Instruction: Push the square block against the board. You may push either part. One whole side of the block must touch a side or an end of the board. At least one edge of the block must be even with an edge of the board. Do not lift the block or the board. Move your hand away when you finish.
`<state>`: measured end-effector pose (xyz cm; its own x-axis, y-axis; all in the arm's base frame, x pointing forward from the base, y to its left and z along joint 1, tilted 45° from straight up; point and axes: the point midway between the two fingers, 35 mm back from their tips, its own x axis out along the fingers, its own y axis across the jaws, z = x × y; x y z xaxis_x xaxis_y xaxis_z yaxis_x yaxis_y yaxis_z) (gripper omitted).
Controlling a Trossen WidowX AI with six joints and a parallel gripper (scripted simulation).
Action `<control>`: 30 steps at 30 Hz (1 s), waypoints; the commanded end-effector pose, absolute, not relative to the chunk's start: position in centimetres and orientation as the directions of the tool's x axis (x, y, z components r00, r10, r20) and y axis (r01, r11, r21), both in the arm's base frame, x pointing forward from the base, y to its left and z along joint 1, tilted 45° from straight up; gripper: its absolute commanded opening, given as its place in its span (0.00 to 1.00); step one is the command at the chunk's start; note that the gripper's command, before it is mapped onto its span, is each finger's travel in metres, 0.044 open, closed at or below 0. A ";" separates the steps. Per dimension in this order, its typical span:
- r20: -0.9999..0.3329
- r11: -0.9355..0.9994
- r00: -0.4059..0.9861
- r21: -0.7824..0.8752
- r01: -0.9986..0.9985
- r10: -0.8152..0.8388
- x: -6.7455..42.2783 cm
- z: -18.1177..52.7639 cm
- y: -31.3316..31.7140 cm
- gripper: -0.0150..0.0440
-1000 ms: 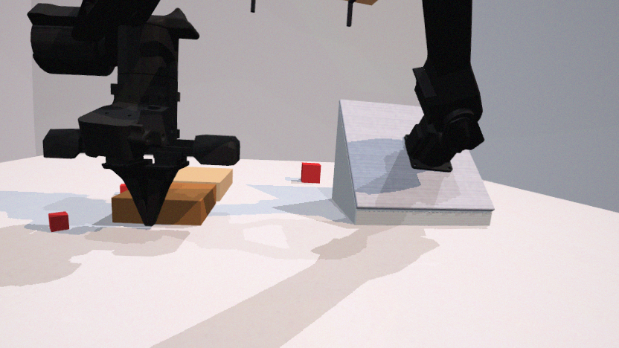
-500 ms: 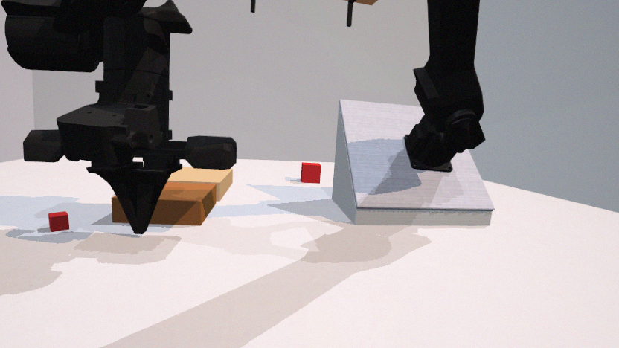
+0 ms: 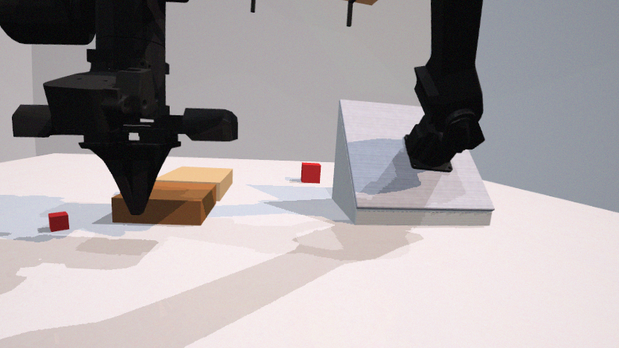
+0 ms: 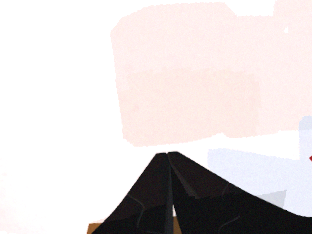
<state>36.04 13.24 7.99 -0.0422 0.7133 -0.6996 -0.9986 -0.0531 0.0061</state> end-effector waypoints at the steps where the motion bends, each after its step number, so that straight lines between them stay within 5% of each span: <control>1: -0.702 -0.044 -0.021 -0.014 -0.999 0.712 36.3 10.2 11.1 0.25; 30: -0.702 -0.047 -0.021 -0.019 -0.999 0.712 36.2 4.2 12.8 0.25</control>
<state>36.26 12.86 4.63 -0.0182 0.7136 -0.7003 -0.9985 -0.0492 -0.0242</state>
